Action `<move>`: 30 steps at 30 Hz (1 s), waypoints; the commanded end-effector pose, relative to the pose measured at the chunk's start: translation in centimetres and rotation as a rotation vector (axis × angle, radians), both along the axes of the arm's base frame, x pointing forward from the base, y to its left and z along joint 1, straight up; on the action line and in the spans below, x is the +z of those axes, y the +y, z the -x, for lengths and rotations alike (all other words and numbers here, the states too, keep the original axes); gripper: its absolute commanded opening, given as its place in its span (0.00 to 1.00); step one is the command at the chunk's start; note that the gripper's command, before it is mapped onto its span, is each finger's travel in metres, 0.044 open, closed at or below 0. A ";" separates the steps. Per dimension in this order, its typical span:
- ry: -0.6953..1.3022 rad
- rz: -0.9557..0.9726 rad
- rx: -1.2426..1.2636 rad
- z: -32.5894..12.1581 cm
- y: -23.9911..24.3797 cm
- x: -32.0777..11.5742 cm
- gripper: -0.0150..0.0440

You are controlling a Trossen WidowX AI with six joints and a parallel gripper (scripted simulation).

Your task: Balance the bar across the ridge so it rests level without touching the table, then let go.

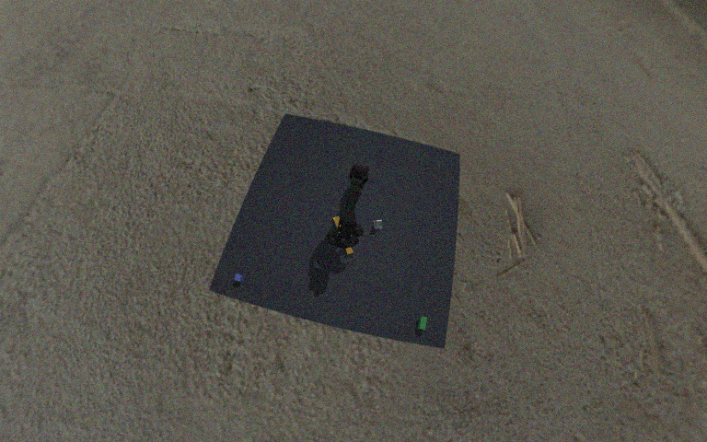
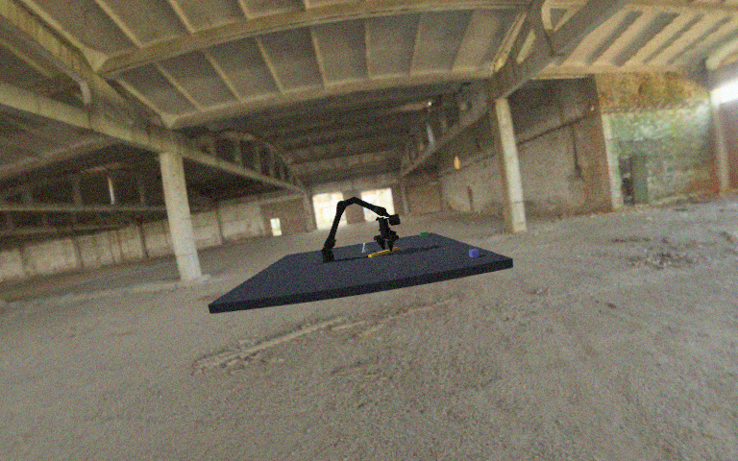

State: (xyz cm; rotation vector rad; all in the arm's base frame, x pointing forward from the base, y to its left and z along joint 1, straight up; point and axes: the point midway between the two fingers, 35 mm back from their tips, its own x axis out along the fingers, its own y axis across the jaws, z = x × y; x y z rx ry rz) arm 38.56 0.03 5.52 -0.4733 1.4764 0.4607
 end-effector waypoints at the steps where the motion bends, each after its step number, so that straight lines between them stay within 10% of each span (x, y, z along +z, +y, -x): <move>1: 0.007 0.005 0.004 0.1 -0.1 -0.3 0.79; 6: 0.007 0.005 0.004 0.1 -0.1 -0.3 0.79; 24: 0.000 0.000 0.000 -0.1 0.0 0.6 0.25; 30: 0.001 0.001 0.001 -0.3 0.0 2.2 0.25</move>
